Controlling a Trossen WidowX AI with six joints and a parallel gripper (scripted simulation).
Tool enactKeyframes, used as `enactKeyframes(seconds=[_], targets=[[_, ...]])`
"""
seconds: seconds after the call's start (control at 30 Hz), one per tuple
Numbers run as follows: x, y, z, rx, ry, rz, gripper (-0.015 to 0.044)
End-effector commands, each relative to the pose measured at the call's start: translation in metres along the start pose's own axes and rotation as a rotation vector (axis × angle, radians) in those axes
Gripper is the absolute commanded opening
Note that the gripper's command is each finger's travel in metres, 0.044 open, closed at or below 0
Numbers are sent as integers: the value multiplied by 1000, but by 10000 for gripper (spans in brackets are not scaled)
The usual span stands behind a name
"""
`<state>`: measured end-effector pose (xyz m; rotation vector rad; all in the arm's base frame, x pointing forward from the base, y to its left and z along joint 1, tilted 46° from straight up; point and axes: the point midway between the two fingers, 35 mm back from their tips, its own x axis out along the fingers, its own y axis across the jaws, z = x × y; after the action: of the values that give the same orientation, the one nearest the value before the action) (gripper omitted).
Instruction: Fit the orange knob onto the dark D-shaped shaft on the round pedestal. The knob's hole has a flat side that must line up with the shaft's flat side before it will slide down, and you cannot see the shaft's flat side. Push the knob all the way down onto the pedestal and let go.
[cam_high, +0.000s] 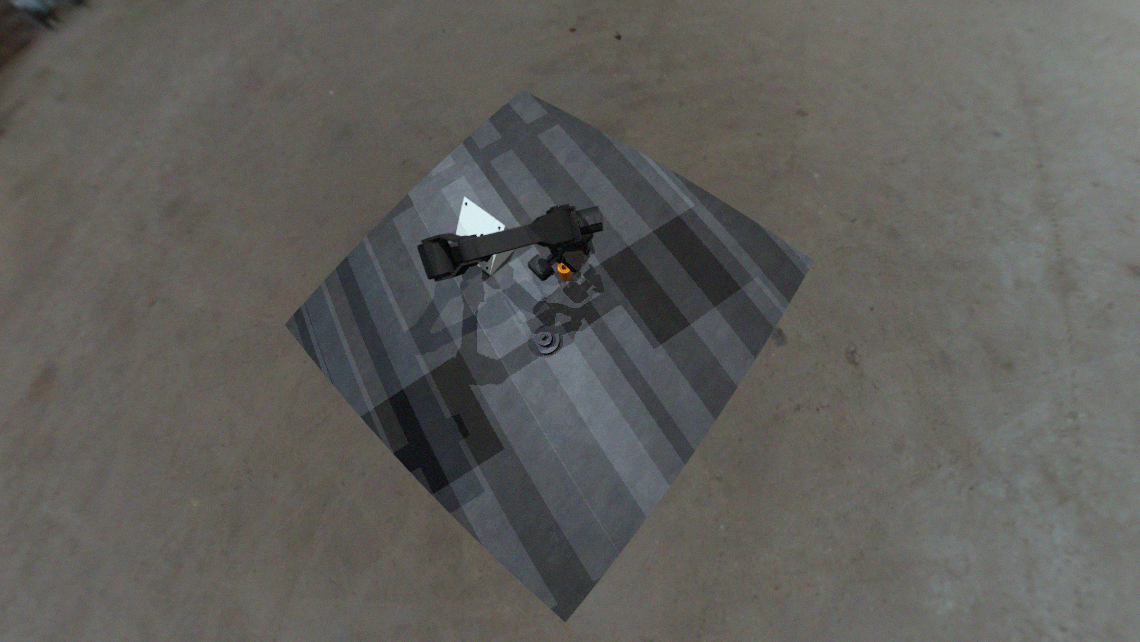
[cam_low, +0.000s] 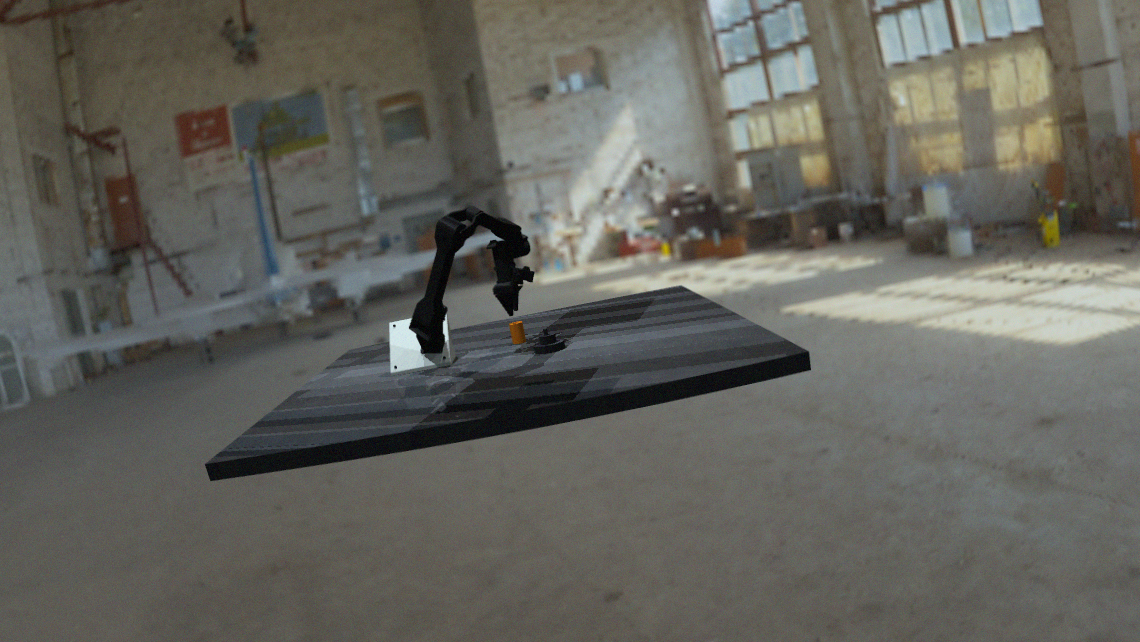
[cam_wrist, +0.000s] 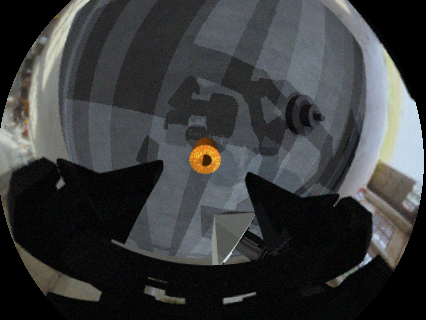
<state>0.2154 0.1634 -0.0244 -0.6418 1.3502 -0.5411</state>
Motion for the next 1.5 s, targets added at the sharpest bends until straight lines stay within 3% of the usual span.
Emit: enactKeyframes(seconds=[0.0, 1.47], targets=[[13, 2, 0, -4, -5, -1, 440], [79, 1, 0, -3, -6, -3, 440]])
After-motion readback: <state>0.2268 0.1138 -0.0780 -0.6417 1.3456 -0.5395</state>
